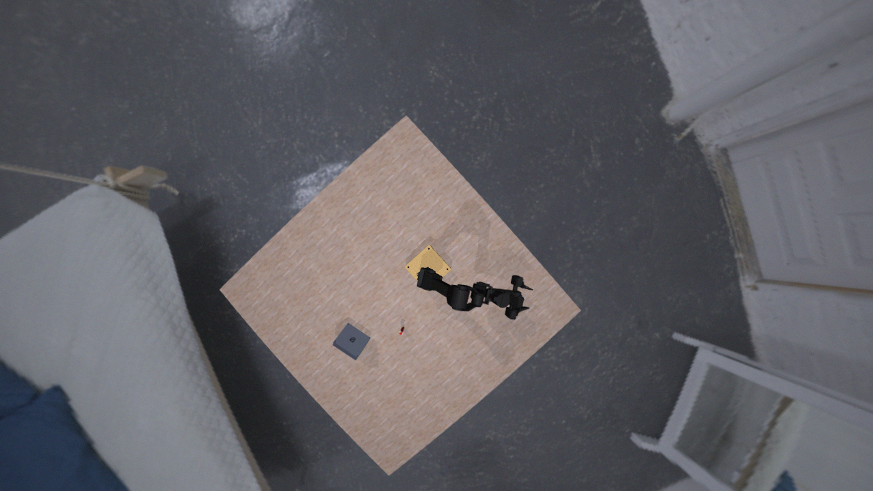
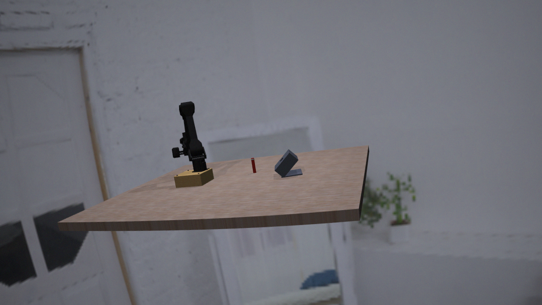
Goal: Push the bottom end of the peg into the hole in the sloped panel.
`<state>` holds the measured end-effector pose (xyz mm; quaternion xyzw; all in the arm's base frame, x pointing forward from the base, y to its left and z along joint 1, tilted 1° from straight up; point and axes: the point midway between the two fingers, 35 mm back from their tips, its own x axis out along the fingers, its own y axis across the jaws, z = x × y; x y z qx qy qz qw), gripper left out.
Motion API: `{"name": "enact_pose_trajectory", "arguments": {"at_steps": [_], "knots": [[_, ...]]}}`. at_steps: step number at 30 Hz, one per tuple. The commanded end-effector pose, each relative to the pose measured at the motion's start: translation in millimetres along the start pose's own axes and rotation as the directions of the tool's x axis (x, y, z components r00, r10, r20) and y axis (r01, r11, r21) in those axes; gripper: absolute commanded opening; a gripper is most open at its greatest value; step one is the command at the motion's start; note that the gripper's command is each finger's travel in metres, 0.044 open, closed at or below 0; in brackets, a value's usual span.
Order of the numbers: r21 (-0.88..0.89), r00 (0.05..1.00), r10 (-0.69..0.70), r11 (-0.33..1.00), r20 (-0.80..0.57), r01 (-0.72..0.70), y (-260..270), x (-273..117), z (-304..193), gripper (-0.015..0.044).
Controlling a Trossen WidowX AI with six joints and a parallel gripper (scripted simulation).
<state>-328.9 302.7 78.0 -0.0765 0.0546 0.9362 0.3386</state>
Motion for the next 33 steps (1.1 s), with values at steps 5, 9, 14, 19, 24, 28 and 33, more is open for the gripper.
{"name": "enact_pose_trajectory", "arguments": {"at_steps": [5, 9, 14, 19, 24, 28, 33], "knots": [[0.001, 0.999, -0.030, 1.000, -0.016, 0.030, -12.3, -0.4, -1.5, 0.0440], [0.004, 0.995, -0.087, 0.996, -0.046, 0.087, -35.3, -2.2, -4.5, 0.0440], [0.012, 0.984, -0.152, 0.988, -0.088, 0.153, -63.9, -5.2, -9.3, 0.0440], [0.020, 0.968, -0.213, 0.976, -0.131, 0.217, -92.0, -10.1, -14.4, 0.0440], [0.031, 0.947, -0.268, 0.960, -0.176, 0.277, -119.1, -16.7, -18.6, 0.0440], [0.039, 0.927, -0.309, 0.945, -0.212, 0.324, -140.3, -23.6, -22.0, 0.0440], [0.049, 0.897, -0.358, 0.923, -0.259, 0.383, -166.2, -34.1, -26.5, 0.0440]]}}
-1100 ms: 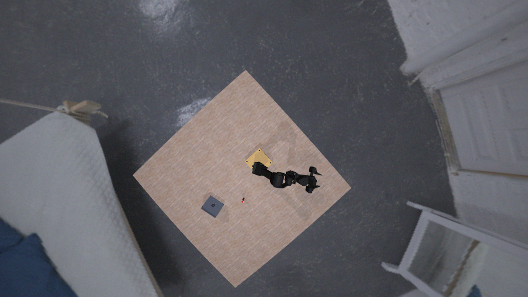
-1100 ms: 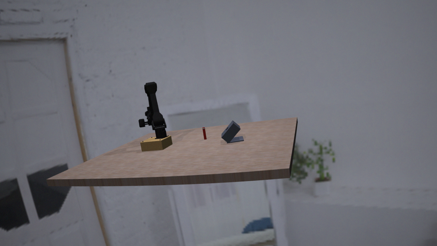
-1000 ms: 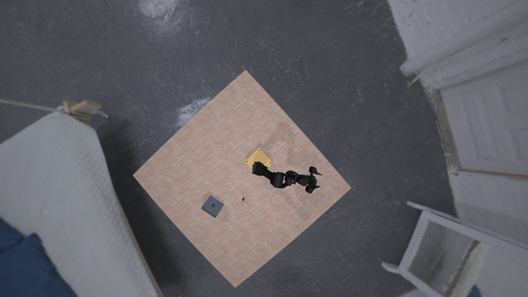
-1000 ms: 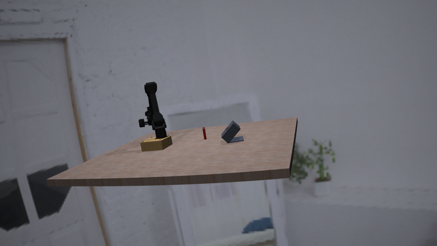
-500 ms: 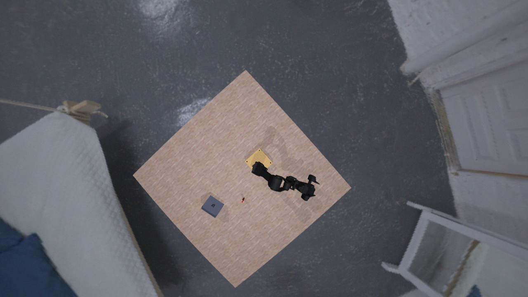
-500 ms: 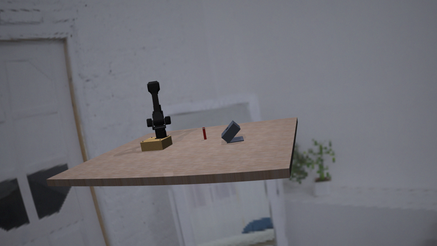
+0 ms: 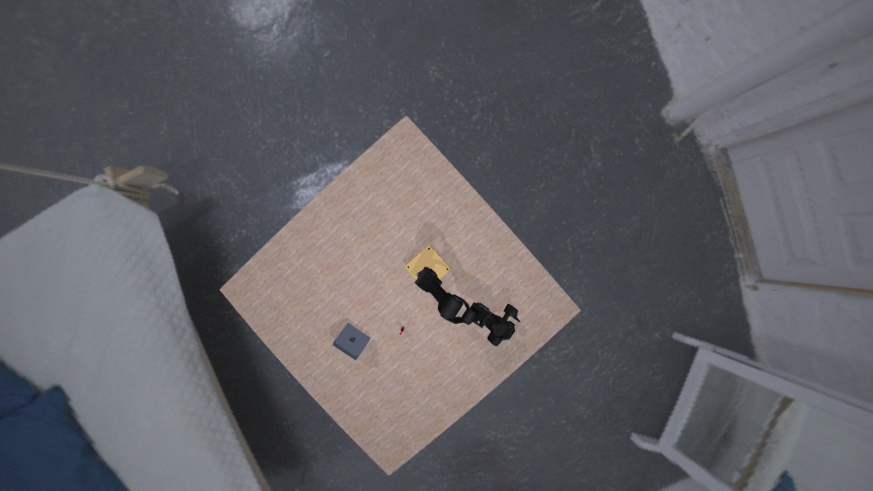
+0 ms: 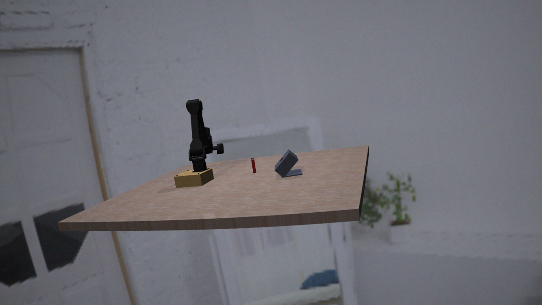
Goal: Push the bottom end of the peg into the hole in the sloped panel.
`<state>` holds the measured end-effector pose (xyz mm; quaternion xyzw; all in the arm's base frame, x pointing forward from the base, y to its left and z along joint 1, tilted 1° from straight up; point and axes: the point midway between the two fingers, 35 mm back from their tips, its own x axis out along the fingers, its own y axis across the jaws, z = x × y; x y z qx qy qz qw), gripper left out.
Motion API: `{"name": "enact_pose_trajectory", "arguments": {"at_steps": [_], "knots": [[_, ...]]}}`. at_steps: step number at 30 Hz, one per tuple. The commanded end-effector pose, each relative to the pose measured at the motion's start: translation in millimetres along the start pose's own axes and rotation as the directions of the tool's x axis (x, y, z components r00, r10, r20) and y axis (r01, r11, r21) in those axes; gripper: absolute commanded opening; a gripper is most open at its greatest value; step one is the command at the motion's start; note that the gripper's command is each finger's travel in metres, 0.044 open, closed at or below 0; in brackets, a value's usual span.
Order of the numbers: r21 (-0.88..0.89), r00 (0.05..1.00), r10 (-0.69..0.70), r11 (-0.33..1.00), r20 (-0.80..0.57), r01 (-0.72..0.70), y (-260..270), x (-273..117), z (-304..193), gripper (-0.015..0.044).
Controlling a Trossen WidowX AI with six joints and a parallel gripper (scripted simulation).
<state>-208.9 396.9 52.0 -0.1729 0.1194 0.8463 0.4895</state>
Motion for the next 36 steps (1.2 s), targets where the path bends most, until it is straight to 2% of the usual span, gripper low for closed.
{"name": "enact_pose_trajectory", "arguments": {"at_steps": [1, 17, 36], "knots": [[0.013, 0.998, -0.049, 0.999, -0.035, 0.050, -22.8, -0.6, -2.7, 0.0440], [0.087, 0.958, -0.213, 0.969, -0.193, 0.233, -109.7, -17.7, -18.4, 0.0440], [0.180, 0.855, -0.333, 0.885, -0.397, 0.428, -188.2, -67.1, -46.2, 0.0440]]}}
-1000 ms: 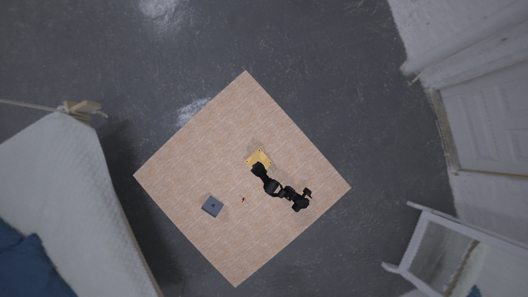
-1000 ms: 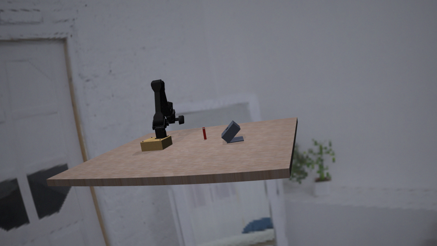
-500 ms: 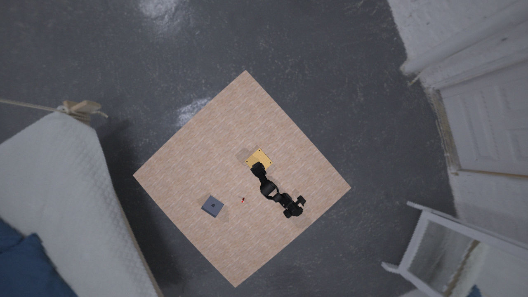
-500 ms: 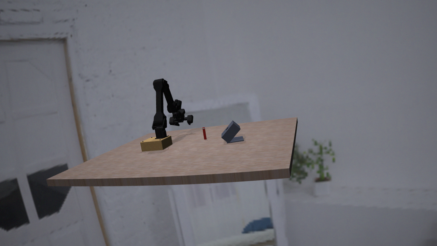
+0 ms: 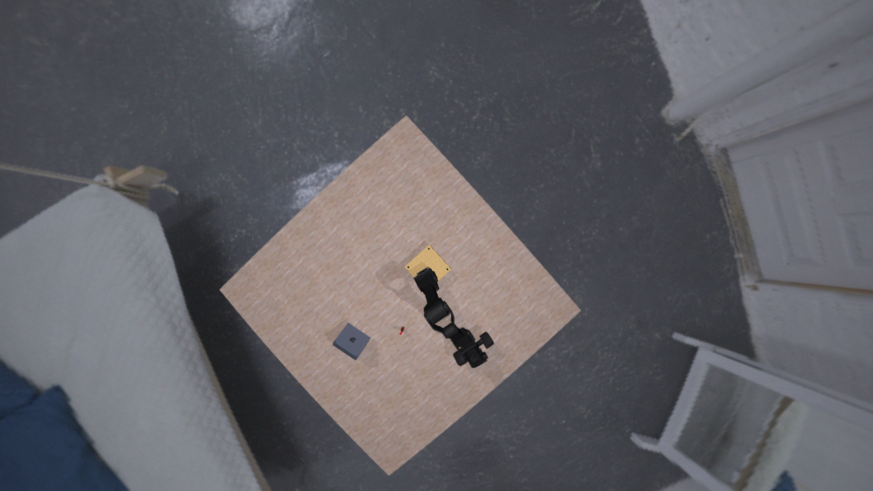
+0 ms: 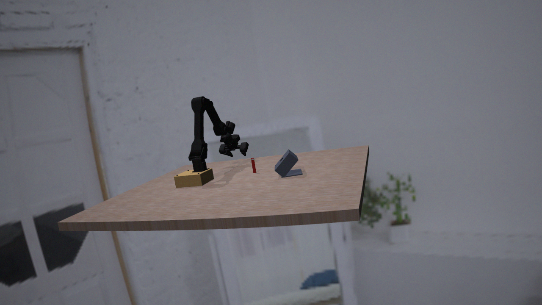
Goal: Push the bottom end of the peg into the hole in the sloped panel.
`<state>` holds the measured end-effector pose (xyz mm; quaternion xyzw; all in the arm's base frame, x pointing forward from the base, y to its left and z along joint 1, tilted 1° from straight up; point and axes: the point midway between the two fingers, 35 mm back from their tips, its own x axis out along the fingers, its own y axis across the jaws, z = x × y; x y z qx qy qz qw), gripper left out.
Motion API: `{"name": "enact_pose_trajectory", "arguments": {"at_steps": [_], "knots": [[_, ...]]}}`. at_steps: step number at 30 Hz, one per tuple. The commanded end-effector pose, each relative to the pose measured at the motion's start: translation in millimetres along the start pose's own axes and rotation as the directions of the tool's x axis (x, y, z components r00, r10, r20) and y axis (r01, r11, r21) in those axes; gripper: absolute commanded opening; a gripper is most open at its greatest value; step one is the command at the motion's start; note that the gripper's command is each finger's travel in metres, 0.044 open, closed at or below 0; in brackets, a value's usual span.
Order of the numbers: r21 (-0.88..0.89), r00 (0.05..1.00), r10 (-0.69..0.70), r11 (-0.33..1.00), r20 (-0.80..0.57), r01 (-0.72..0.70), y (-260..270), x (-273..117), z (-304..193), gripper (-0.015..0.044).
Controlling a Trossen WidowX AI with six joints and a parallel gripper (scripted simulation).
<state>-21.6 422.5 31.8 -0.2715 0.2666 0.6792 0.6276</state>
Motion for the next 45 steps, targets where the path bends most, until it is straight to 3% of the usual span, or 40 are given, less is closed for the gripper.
{"name": "enact_pose_trajectory", "arguments": {"at_steps": [1, 22, 45], "knots": [[0.033, 0.999, -0.037, 0.999, -0.038, 0.039, -20.2, -3.6, -4.2, 0.0440], [0.225, 0.964, -0.155, 0.953, -0.217, 0.204, -114.2, -36.0, -32.4, 0.0440], [0.375, 0.870, -0.199, 0.842, -0.450, 0.387, -196.6, -102.2, -78.3, 0.0440]]}}
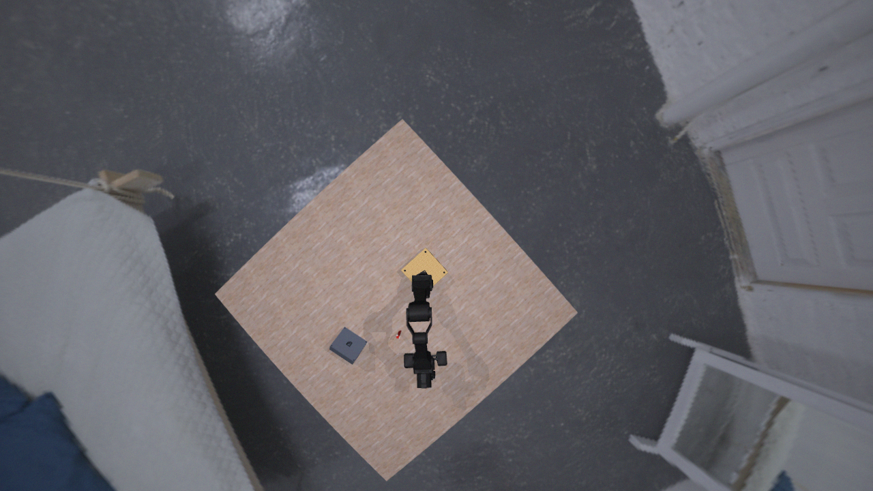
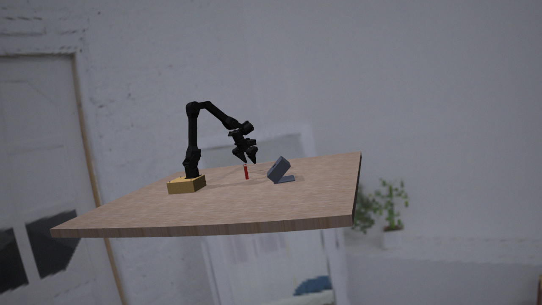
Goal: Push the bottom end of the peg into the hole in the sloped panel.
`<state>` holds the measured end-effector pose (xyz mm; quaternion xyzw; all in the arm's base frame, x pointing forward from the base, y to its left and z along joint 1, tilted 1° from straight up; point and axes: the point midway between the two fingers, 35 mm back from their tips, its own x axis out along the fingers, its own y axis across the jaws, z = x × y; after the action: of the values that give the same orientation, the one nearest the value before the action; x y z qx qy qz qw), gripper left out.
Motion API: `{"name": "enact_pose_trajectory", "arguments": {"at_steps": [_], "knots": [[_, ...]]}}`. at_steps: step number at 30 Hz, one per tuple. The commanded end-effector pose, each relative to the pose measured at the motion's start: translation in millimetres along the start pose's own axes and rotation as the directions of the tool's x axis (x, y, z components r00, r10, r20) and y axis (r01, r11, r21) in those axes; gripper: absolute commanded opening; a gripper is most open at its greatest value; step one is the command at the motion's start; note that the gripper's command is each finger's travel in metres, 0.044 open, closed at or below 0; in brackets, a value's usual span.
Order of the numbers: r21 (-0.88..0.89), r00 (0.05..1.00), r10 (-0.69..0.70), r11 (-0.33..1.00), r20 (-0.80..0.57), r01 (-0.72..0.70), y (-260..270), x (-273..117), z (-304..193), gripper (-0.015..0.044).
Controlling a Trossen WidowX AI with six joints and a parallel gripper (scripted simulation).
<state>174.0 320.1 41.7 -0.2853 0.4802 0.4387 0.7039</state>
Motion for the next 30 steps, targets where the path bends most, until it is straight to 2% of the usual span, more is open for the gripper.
{"name": "enact_pose_trajectory", "arguments": {"at_steps": [1, 30], "knots": [[0.034, 0.999, -0.021, 0.999, -0.037, 0.023, -18.1, -5.9, -5.8, 0.0440], [0.317, 0.948, -0.039, 0.937, -0.316, 0.145, -114.7, -71.9, -75.0, 0.0440]]}}
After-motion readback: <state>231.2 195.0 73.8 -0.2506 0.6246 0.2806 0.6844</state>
